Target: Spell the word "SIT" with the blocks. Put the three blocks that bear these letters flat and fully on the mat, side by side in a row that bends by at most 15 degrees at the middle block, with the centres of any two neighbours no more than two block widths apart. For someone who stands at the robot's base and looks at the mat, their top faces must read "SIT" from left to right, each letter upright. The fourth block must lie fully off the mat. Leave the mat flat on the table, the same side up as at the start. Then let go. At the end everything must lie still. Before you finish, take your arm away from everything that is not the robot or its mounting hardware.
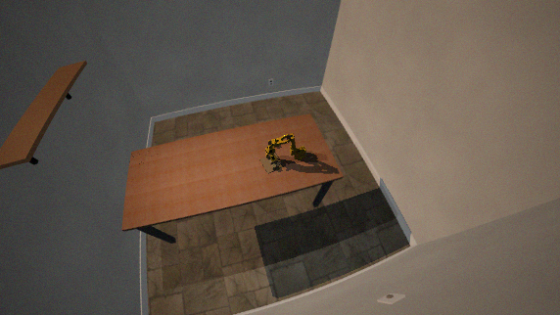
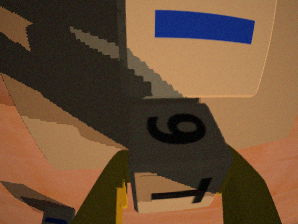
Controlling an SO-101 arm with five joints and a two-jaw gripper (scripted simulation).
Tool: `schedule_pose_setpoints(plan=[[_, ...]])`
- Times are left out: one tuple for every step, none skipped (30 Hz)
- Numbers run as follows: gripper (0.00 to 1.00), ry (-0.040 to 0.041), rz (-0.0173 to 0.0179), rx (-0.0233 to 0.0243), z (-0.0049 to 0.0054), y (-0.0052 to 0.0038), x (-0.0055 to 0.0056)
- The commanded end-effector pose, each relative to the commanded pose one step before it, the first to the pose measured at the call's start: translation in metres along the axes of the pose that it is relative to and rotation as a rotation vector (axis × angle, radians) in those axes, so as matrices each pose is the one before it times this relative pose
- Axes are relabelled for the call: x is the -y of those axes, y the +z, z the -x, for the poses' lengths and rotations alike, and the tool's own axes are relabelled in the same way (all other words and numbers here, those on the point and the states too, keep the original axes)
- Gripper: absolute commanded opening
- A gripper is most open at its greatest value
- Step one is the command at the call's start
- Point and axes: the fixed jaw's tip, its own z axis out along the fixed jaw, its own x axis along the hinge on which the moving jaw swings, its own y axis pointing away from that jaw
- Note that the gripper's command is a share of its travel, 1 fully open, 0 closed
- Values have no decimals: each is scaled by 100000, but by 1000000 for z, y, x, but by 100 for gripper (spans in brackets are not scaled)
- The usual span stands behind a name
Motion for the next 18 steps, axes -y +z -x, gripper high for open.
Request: schedule_pose_setpoints(plan=[[18,-63,-6684,-1378,-955,-10237,8900],[19,0,0,0,0,0,0],[20,0,0,0,0,0,0],[20,0,0,0,0,0,0],[21,0,0,0,0,0,0],[22,0,0,0,0,0,0],[23,0,0,0,0,0,0],[24,0,0,0,0,0,0],[25,0,0,0,0,0,0],[26,0,0,0,0,0,0],[26,0,0,0,0,0,0],[26,0,0,0,0,0,0],[28,0,0,0,0,0,0],[29,0,0,0,0,0,0],[30,0,0,0,0,0,0],[31,0,0,0,0,0,0],[32,0,0,0,0,0,0],[33,0,0,0,0,0,0]])
